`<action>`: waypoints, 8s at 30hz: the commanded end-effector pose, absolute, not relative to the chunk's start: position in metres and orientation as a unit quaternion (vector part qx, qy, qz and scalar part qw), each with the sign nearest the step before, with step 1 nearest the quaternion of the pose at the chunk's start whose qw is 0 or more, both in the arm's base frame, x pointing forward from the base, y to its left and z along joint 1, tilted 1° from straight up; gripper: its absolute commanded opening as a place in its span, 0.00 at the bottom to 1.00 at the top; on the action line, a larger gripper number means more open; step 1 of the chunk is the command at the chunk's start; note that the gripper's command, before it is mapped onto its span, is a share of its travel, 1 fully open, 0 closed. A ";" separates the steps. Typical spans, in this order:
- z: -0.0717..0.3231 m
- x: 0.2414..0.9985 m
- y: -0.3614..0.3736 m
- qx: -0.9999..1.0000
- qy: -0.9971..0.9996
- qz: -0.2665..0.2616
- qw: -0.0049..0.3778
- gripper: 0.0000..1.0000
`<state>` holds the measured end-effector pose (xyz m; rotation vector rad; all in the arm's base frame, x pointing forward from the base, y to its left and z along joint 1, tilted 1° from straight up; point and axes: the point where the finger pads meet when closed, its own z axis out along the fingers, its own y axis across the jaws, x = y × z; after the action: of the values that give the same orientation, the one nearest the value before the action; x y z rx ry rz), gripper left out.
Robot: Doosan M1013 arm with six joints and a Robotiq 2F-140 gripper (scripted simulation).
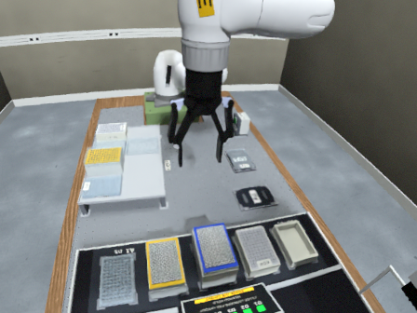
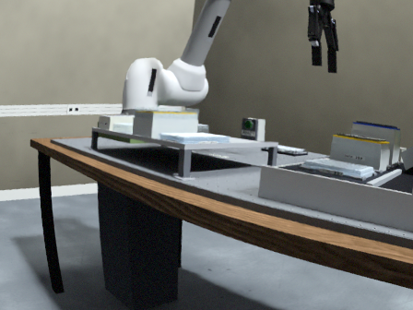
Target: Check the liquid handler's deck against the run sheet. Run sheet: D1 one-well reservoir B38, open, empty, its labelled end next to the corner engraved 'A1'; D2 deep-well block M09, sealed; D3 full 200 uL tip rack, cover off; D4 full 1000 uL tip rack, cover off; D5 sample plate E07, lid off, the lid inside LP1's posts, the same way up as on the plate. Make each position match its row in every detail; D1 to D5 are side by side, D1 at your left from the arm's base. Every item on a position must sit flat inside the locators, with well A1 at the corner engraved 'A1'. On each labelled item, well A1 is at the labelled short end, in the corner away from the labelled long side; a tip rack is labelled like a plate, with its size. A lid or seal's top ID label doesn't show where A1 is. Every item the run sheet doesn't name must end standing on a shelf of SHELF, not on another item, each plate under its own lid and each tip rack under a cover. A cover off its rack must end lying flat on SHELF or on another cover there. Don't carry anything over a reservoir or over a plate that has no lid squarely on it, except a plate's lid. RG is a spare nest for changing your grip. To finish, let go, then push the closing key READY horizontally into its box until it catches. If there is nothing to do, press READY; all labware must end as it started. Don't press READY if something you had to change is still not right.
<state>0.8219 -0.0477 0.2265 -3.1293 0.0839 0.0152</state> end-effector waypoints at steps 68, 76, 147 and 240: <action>0.229 0.816 -0.167 -1.000 0.027 0.005 0.005 0.66; 0.228 0.822 -0.167 -1.000 0.028 0.006 0.005 0.66; 0.199 0.981 -0.170 -1.000 0.028 0.005 0.005 0.66; 0.064 0.979 -0.168 -1.000 0.028 0.005 0.005 0.66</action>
<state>0.9785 -0.1714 0.0703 -3.1286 0.0881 0.0180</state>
